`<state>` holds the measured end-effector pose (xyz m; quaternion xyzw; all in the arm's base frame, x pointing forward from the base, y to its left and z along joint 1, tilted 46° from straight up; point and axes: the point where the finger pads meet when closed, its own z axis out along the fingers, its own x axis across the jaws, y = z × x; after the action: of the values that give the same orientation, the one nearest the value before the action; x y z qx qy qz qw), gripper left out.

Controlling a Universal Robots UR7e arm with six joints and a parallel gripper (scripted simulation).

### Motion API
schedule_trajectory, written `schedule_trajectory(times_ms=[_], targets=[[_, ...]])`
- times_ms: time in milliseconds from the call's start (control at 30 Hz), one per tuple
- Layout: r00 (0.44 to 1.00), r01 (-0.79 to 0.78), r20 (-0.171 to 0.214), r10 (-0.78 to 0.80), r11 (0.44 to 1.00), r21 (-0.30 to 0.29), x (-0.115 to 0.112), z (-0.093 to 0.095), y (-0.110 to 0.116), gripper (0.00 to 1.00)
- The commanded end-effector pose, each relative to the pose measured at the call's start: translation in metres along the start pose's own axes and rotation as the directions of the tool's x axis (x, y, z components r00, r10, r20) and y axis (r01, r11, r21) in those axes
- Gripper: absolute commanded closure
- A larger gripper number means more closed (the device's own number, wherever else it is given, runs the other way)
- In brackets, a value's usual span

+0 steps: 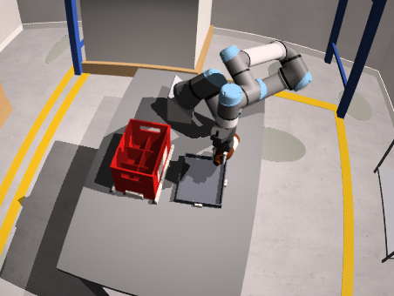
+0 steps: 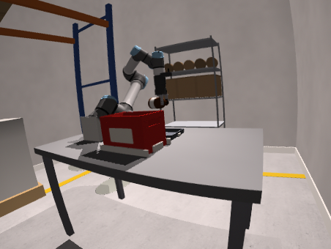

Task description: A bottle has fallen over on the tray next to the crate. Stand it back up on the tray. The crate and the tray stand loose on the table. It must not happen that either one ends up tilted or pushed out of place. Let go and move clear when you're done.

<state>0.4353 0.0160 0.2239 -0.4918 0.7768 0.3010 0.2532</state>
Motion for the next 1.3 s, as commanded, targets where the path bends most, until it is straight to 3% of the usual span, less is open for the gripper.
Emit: schedule_trajectory(times_ms=[0, 633, 1267], targets=[[1.0, 0.004, -0.003, -0.004, 1.0, 0.003, -0.0016, -0.0013, -0.0002, 1.0], [0.999, -0.049, -0.003, 0.049, 0.999, 0.004, -0.0023, -0.0016, -0.0006, 1.0], [0.968, -0.252, -0.002, 0.252, 0.968, 0.003, -0.0018, -0.0008, -0.0001, 1.0]])
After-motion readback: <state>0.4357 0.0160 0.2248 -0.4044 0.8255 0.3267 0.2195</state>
